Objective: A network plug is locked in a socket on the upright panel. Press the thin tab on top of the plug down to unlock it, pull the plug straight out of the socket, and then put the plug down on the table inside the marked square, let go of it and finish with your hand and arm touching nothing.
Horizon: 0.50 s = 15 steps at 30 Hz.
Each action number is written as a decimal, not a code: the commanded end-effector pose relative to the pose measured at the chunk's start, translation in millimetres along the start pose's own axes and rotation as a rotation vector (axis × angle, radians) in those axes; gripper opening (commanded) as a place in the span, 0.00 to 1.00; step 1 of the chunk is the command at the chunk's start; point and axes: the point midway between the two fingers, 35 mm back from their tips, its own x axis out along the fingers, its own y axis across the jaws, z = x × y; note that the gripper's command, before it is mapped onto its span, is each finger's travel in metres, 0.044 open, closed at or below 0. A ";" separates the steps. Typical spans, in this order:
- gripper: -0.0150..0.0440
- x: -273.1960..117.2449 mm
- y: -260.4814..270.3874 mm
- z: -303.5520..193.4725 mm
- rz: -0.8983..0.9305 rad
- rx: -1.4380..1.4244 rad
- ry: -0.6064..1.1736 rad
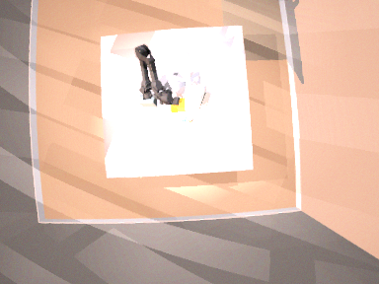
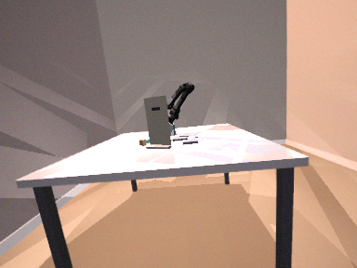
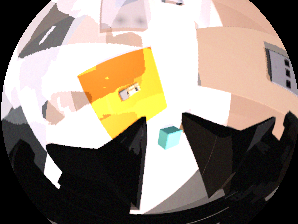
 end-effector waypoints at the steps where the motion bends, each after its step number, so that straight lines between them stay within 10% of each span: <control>1: 0.52 -3.7 -6.0 0.2 -0.010 -0.012 -0.002; 15: 0.52 -16.1 -11.2 1.8 -0.012 -0.011 -0.004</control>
